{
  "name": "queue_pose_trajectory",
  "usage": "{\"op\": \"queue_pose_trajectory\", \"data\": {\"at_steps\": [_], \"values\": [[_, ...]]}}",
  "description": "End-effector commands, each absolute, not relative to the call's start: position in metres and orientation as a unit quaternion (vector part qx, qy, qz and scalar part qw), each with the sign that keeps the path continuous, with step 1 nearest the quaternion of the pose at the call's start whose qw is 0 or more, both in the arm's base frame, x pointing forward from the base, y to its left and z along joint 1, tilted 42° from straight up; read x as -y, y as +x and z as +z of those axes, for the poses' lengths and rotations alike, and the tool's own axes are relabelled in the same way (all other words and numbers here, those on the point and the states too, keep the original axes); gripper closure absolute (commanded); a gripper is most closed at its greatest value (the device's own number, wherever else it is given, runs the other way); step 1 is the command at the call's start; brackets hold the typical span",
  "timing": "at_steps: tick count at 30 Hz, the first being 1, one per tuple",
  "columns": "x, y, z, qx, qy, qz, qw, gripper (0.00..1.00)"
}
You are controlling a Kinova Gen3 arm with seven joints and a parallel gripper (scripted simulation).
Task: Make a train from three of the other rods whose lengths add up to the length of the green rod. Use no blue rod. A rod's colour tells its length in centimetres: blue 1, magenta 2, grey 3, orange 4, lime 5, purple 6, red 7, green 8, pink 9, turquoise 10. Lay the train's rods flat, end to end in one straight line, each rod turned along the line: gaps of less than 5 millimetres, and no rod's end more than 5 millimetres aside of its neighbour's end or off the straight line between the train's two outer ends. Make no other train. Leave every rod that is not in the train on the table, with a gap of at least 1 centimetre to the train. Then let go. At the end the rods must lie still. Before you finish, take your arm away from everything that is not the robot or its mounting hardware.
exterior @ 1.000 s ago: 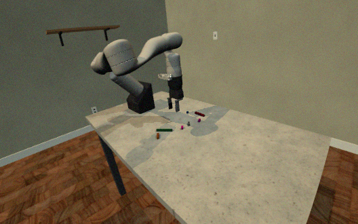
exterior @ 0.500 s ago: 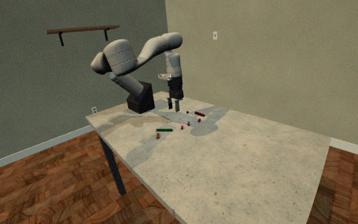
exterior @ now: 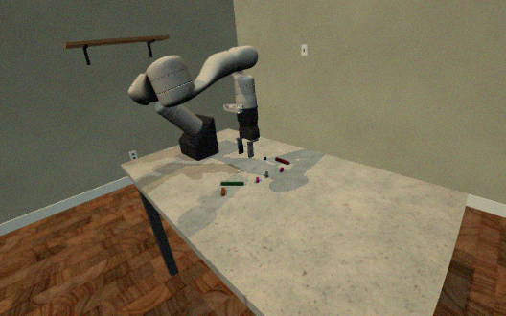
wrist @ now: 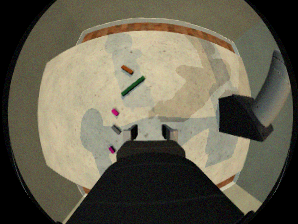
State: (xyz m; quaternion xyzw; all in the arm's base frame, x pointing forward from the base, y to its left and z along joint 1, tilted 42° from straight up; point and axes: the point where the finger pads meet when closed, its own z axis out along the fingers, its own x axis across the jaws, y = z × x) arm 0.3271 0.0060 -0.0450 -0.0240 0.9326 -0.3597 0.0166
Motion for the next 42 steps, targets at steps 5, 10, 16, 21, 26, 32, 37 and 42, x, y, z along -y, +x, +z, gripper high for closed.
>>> {"op": "queue_pose_trajectory", "data": {"at_steps": [5,10,16,21,26,32,37,42], "values": [[-0.006,0.340,-0.042,-0.933,0.023,-0.358,0.035,0.00],[-0.001,0.381,-0.029,-0.917,0.172,-0.347,0.091,0.00],[0.007,0.413,-0.018,-0.891,0.279,-0.334,0.132,0.00],[0.010,0.424,-0.013,-0.878,0.316,-0.328,0.147,0.00],[0.010,0.424,-0.013,-0.878,0.316,-0.328,0.147,0.30],[0.010,0.424,-0.013,-0.878,0.316,-0.328,0.147,0.30],[0.010,0.424,-0.013,-0.878,0.316,-0.328,0.147,0.30],[0.010,0.424,-0.013,-0.878,0.316,-0.328,0.147,0.30]]}}
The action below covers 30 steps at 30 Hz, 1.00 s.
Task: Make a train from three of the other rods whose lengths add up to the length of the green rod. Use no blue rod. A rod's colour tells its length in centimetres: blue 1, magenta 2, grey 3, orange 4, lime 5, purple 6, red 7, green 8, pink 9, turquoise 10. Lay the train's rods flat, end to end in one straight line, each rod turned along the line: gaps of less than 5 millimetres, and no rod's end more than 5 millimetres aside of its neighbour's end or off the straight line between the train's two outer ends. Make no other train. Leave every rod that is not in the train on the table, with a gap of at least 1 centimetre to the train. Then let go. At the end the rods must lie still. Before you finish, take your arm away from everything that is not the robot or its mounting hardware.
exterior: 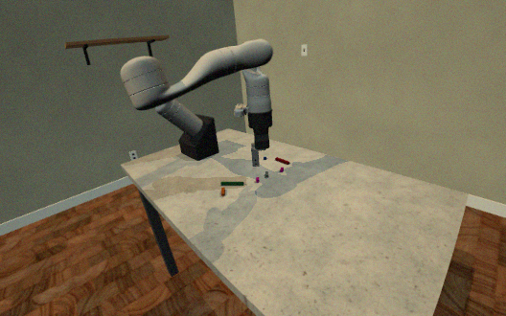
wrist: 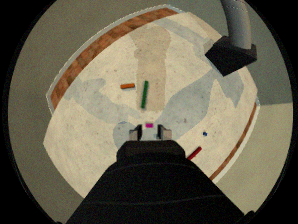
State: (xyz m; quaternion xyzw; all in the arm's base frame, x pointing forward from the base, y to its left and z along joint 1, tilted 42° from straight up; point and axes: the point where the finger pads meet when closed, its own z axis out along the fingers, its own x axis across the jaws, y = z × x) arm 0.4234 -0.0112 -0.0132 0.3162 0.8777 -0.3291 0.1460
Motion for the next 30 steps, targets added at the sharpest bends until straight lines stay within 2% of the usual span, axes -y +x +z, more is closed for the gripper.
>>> {"op": "queue_pose_trajectory", "data": {"at_steps": [1,30], "values": [[0.0105,0.4238,-0.0127,-0.878,0.316,-0.328,0.147,0.30],[0.0142,0.4241,-0.0168,-0.878,0.316,-0.328,0.147,0.30]]}}
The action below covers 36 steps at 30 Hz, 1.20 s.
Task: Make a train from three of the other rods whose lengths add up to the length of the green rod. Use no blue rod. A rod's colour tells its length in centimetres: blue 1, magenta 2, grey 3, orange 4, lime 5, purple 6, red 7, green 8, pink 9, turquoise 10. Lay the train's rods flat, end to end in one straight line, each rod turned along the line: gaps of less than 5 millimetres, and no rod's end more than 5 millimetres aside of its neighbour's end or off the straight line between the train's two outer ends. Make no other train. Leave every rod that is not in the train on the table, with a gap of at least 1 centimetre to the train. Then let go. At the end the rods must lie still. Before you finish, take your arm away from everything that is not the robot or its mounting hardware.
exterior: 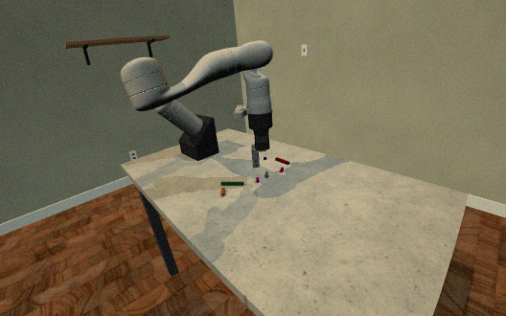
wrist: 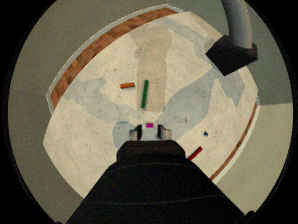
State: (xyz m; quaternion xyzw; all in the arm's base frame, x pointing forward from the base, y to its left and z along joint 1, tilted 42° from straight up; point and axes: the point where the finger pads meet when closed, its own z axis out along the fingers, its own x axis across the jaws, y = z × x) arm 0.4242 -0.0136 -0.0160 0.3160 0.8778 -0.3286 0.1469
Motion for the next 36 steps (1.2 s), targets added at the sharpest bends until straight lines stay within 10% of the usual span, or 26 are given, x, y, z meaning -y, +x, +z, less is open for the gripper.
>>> {"op": "queue_pose_trajectory", "data": {"at_steps": [1,36], "values": [[0.015,0.424,-0.017,-0.878,0.316,-0.328,0.147,0.30],[0.043,0.426,-0.049,-0.878,0.316,-0.328,0.147,0.30]]}}
